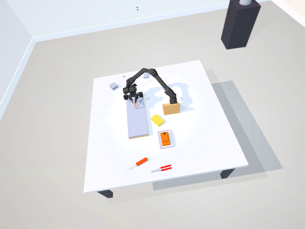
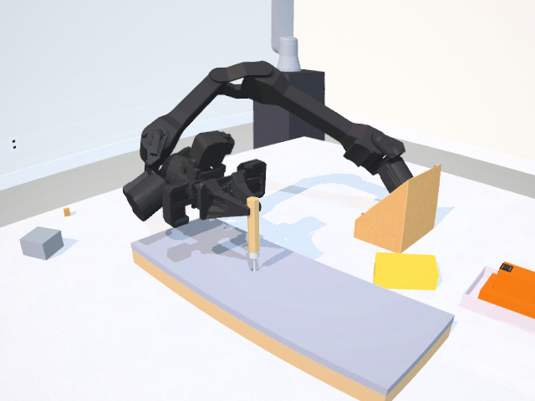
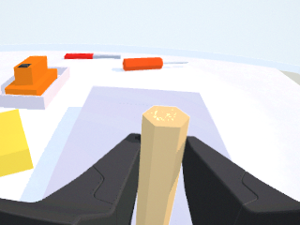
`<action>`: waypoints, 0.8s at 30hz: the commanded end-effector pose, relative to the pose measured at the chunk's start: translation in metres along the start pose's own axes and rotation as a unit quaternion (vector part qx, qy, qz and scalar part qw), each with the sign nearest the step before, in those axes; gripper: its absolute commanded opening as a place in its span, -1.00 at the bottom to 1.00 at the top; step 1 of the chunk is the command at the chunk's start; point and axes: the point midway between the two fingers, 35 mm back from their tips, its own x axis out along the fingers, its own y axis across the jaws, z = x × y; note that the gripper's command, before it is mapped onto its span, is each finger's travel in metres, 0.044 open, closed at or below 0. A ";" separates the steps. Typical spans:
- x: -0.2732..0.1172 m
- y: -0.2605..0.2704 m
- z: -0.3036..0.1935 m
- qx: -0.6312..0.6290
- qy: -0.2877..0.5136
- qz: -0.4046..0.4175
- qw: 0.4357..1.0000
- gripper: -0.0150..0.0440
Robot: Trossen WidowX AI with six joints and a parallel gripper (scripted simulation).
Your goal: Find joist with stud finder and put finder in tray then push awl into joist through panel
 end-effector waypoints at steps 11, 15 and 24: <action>0.001 0.000 -0.001 0.000 0.000 0.001 1.000 -0.49; 0.001 0.000 -0.001 0.000 0.000 0.001 1.000 -0.49; 0.001 0.000 -0.001 0.000 0.000 0.001 1.000 -0.49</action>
